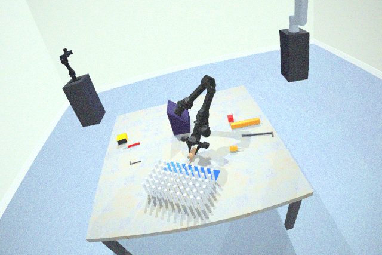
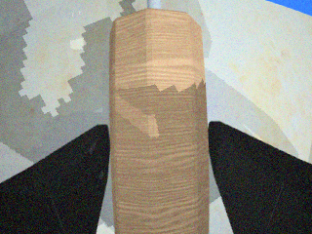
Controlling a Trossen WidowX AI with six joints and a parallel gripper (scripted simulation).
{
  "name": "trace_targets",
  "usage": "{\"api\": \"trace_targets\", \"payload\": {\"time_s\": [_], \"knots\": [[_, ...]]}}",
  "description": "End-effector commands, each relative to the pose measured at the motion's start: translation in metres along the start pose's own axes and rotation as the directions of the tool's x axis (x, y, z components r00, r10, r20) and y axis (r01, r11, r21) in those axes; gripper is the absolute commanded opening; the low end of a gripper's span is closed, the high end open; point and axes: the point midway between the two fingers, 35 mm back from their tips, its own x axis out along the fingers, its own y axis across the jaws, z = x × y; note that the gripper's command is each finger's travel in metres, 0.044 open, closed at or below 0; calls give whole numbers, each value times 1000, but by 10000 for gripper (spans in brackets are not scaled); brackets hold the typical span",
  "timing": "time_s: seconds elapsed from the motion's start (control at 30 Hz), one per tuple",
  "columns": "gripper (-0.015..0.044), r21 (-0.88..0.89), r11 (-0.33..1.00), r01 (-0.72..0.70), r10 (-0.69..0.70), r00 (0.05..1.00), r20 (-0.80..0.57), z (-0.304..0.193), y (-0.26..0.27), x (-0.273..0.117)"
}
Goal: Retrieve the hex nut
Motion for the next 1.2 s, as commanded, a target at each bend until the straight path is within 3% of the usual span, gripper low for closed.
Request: {"api": "trace_targets", "payload": {"time_s": [0.0, 1.17], "knots": [[0, 4, 1000, 4, -4, 1000, 4, -2, -2, -1], [0, 7, 1000, 4, -4, 1000, 3, -23, -2, -13]]}}
